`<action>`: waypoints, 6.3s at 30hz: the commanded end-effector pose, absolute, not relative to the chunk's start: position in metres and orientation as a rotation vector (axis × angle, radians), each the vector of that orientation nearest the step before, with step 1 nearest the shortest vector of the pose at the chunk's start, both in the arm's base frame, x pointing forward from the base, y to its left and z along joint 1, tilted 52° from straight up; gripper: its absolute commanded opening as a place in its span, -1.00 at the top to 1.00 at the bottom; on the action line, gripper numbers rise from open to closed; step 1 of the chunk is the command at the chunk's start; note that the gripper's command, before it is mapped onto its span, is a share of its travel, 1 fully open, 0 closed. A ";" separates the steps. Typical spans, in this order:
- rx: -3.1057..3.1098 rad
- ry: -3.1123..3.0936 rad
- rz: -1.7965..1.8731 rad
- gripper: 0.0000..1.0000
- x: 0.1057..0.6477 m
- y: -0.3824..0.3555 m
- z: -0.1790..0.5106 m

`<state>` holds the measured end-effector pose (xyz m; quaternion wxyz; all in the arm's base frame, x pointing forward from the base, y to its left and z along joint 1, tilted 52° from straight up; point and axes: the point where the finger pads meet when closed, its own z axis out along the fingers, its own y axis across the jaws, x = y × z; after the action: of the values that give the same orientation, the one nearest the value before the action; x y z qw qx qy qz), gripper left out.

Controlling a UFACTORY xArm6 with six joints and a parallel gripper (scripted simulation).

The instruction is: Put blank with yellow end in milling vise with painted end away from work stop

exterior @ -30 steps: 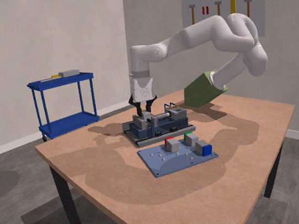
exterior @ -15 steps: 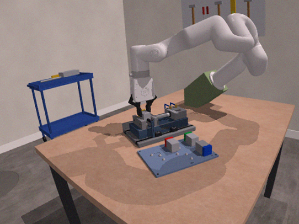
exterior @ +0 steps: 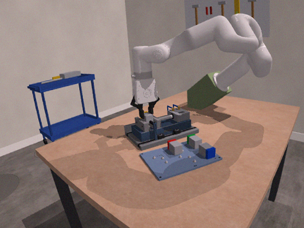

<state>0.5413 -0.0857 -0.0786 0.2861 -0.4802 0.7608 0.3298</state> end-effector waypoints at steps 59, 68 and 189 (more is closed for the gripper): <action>-1.283 2.034 0.876 -1.00 0.543 -0.085 -0.079; -1.283 2.034 0.876 -1.00 0.543 -0.085 -0.079; -1.283 2.034 0.876 -1.00 0.541 -0.094 -0.072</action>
<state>0.5405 -0.0924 -0.0729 0.2861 -0.4802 0.7608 0.3299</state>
